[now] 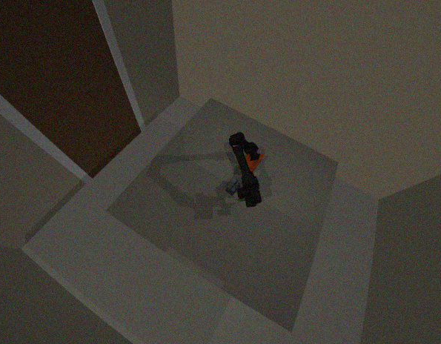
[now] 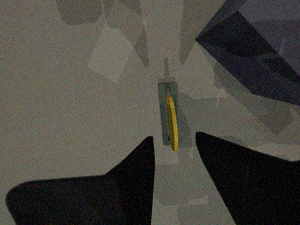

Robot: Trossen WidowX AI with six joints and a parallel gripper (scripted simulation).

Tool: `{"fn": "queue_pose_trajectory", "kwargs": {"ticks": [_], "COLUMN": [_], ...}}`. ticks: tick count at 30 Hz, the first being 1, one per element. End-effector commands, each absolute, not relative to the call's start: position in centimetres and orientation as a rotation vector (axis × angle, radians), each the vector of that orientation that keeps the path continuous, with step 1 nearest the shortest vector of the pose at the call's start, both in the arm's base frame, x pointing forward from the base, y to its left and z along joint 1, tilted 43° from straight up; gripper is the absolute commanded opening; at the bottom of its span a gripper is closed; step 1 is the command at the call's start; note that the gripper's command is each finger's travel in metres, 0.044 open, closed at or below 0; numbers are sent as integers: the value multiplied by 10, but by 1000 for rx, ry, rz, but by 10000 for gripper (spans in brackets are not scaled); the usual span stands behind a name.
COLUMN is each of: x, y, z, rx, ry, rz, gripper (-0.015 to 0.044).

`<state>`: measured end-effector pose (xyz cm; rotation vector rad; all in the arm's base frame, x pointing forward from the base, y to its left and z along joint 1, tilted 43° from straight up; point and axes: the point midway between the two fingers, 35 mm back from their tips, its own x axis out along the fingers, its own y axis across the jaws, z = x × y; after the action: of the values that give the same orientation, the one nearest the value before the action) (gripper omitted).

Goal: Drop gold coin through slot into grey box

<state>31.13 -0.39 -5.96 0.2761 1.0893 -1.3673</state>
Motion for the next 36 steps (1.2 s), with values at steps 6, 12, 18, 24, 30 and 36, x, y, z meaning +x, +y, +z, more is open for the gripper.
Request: {"fn": "queue_pose_trajectory", "kwargs": {"ticks": [6, 12, 18, 24, 30, 36], "x": [306, 305, 303, 301, 299, 299], "y": [-15, -21, -28, -34, -40, -40], "z": [-73, -80, -87, -93, -99, -99], "rx": [256, 256, 256, 255, 254, 254], "ry": [1097, 1097, 1096, 1096, 1095, 1095], "rz": [-1369, -1369, -1370, -1370, -1371, -1371], "gripper": [161, 161, 161, 161, 161, 29]}}
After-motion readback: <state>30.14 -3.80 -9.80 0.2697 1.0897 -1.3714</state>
